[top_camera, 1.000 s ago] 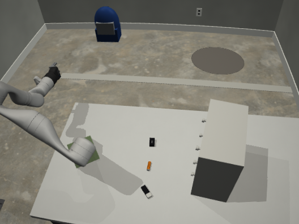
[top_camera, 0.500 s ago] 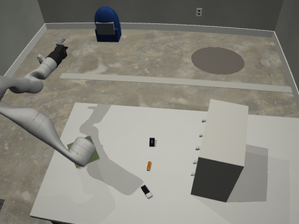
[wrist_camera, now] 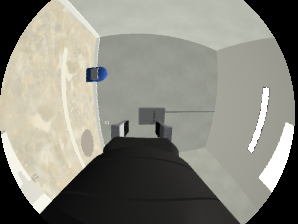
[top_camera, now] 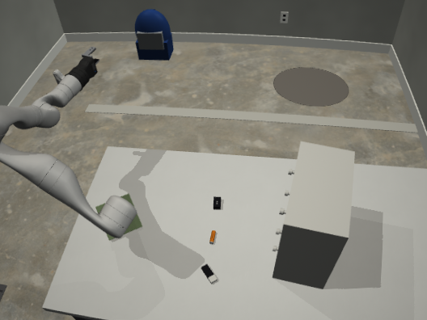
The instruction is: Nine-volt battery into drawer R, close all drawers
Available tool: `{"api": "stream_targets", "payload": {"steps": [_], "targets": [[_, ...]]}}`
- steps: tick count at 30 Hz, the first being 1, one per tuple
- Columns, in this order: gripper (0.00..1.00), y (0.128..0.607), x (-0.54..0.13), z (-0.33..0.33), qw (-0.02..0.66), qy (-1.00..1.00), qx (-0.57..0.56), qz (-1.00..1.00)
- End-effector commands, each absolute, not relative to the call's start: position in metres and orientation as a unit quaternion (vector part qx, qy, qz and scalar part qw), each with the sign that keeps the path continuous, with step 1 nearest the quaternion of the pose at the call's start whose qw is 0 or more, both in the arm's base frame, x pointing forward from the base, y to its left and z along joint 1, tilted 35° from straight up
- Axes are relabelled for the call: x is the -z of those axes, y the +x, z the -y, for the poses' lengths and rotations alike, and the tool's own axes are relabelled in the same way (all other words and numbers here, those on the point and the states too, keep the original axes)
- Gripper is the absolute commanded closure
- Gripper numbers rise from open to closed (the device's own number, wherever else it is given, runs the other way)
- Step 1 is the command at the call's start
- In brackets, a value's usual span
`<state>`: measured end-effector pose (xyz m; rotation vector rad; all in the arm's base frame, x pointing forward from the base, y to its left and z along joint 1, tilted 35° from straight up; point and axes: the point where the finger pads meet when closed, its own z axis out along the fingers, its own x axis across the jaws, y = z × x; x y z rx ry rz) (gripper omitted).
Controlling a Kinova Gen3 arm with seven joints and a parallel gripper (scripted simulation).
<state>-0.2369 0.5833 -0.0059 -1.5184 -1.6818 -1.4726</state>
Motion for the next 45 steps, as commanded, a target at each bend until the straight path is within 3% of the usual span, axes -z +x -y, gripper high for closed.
{"api": "stream_targets", "payload": {"steps": [1, 45], "targets": [[0.0, -0.23, -0.013, -0.593, 0.221, -0.553, 0.542, 0.593], [0.0, -0.163, -0.115, -0.627, 0.2, -0.584, 0.605, 0.503]]}}
